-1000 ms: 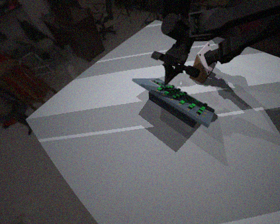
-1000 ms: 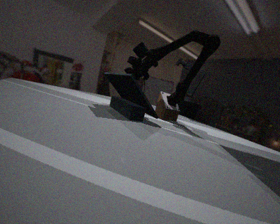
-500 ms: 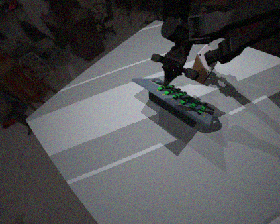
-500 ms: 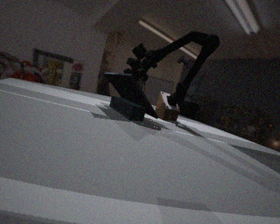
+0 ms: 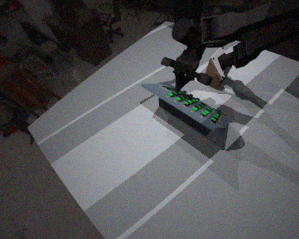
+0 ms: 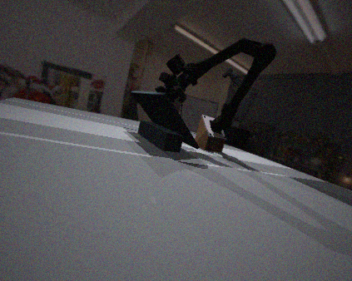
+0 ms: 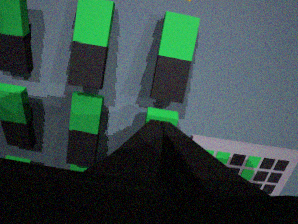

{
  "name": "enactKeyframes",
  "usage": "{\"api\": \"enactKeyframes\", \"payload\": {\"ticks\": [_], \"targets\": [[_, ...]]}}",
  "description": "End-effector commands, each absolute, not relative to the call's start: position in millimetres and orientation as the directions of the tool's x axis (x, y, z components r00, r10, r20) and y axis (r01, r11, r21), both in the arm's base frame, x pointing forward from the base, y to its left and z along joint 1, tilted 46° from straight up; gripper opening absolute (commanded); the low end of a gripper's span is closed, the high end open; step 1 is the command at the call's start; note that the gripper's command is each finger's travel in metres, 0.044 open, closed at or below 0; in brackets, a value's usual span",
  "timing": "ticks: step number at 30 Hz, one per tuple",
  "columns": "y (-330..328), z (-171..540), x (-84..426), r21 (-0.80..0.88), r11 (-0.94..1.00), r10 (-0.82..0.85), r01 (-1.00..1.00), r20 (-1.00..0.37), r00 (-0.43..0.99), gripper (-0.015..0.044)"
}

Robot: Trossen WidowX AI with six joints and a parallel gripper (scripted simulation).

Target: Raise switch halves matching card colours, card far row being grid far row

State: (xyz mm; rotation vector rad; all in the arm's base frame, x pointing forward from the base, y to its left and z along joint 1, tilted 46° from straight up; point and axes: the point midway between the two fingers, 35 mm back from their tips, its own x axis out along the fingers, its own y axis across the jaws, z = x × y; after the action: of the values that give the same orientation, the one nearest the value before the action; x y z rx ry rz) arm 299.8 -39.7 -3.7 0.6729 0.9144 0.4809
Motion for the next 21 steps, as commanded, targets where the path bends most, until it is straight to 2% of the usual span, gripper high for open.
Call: {"api": "enactKeyframes", "payload": {"ticks": [1,21], "targets": [[-39.8,-4.7,299.7,0.707,0.701,0.635,-0.092,-0.562,0.530,0.0000],[-38.1,-6.2,301.2,0.707,0.701,0.636,-0.092,-0.561,0.530,0.0000]]}}
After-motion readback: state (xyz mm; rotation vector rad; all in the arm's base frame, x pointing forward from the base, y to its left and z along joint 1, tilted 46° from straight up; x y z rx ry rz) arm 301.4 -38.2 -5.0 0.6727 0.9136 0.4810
